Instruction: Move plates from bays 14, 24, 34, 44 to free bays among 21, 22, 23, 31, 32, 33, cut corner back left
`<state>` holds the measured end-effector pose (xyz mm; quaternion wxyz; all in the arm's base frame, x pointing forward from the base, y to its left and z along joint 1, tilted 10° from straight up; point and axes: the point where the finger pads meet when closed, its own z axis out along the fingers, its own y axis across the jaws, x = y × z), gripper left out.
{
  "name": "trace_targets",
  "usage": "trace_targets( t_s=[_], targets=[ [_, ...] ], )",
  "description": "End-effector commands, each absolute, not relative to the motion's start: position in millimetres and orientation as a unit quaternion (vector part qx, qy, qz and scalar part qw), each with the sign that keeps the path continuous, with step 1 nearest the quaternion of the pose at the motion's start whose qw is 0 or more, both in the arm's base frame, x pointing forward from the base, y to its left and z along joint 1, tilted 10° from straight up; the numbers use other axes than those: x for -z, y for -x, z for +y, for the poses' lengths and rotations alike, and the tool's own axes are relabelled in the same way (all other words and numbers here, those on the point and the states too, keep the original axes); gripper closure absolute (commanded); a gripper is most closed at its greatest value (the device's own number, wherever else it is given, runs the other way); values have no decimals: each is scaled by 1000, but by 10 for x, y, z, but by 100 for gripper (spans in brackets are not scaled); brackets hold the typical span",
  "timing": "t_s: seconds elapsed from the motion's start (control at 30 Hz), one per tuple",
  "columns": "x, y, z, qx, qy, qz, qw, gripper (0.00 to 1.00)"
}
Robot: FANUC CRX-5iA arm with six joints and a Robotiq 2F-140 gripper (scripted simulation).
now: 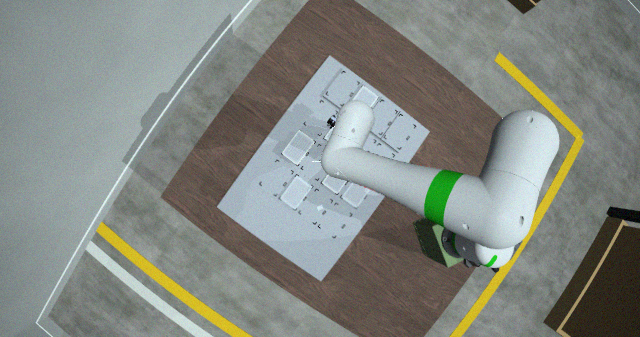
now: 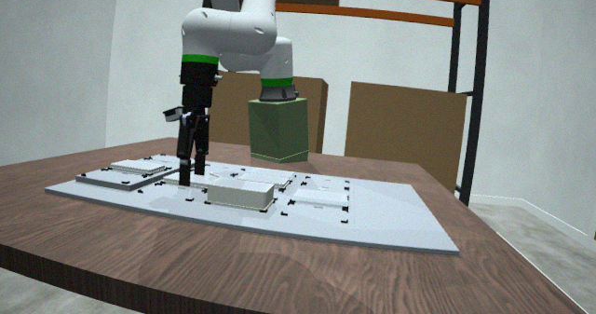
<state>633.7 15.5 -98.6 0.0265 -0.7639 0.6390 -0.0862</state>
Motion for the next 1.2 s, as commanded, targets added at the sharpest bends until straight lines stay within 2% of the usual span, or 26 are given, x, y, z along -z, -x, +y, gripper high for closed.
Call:
trace_targets(
  t_s=[0.0,0.67,0.7,1.17],
  targets=[
    [979,-6344,156,87,764,639,27,90],
    [982,-6345,156,87,764,639,27,90],
    [982,-6345,156,87,764,639,27,30],
    [983,-6345,156,87,764,639,27,30]
  ],
)
